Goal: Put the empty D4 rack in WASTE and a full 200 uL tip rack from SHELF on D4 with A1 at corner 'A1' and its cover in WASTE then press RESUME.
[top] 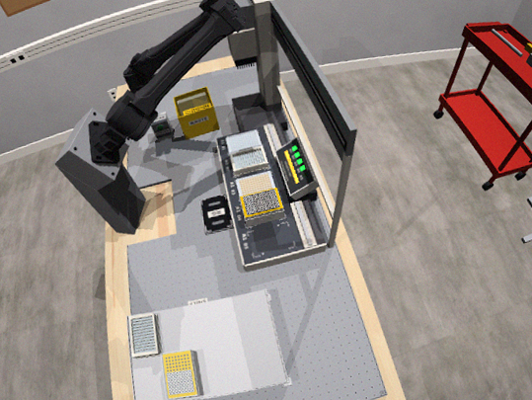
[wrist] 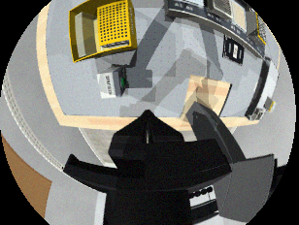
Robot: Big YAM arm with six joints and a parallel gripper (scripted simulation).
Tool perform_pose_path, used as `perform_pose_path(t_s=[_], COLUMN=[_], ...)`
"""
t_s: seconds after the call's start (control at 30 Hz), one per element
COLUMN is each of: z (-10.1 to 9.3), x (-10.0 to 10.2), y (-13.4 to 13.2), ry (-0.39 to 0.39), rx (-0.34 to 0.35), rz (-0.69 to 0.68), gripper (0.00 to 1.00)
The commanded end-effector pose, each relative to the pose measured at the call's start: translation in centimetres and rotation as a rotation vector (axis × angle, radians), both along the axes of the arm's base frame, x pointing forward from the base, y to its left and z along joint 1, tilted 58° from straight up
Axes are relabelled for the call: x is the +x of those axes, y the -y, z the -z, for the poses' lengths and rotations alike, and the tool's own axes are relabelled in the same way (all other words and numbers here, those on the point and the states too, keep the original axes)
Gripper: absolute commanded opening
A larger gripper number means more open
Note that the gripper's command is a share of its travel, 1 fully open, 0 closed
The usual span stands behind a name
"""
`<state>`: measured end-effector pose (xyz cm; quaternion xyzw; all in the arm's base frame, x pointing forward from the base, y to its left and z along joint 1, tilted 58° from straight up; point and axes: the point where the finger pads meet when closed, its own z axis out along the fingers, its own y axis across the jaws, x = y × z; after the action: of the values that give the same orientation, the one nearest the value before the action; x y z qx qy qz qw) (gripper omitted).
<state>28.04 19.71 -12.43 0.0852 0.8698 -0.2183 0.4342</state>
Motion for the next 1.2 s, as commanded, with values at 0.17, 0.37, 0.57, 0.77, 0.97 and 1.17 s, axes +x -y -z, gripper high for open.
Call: perform_pose_path(t_s=[0.17, 0.37, 0.57, 0.77, 0.97, 1.17], z=[0.9, 1.2, 1.8, 2.4, 2.7, 3.2], x=[1.2, 1.7, 2.3, 3.0, 3.5, 4.2], y=[1.2, 1.4, 1.9, 2.3, 2.6, 3.1], ry=[-0.009, -0.008, -0.011, -0.013, -0.012, -0.012], rx=[-0.021, -0.02, -0.021, -0.018, -0.017, -0.017], rz=[-0.004, -0.004, -0.004, -0.005, -0.005, -0.005], gripper=[0.0, 0.0, 0.0, 0.0, 0.0, 0.0])
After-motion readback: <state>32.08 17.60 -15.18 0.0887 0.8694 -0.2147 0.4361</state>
